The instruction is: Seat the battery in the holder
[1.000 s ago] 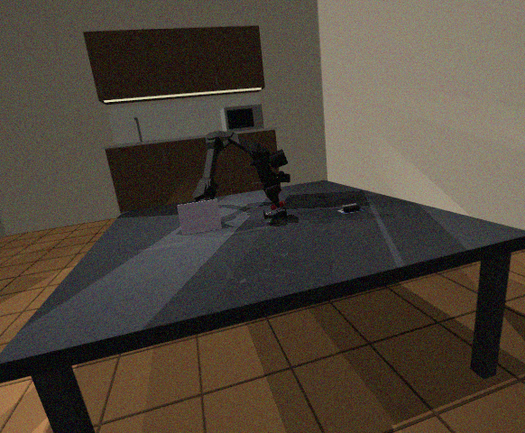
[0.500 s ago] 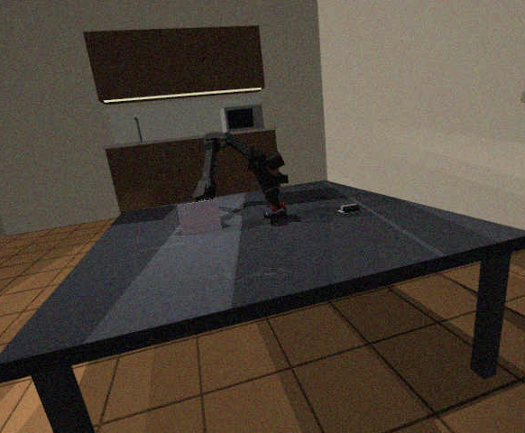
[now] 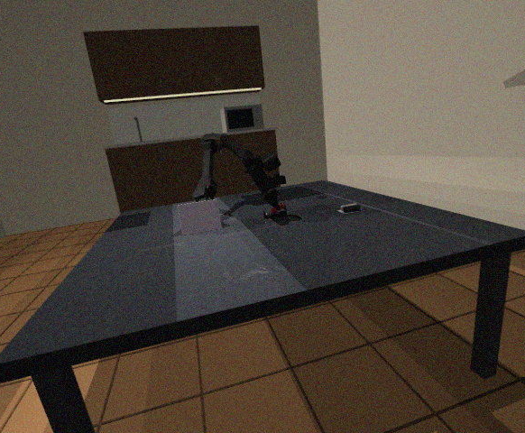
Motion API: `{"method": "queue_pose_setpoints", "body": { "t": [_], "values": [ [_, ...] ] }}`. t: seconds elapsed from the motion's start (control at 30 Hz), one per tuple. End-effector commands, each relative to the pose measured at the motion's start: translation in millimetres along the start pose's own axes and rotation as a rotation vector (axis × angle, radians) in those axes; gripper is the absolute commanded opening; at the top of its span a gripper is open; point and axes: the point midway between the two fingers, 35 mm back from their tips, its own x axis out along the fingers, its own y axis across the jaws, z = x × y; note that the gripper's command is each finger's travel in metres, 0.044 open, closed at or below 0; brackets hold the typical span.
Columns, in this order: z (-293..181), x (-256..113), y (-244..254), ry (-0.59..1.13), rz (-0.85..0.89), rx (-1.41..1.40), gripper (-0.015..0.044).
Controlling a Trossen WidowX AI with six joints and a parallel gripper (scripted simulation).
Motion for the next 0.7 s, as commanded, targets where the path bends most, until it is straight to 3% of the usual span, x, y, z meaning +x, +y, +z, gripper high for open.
{"method": "queue_pose_setpoints", "body": {
  "t": [0.0,0.67],
  "values": [
    [-1.6,0.4,-0.4,-0.021,-0.006,0.005,0.007],
    [-9.5,1.4,2.0,-0.101,-0.001,0.012,0.007]
  ]
}}
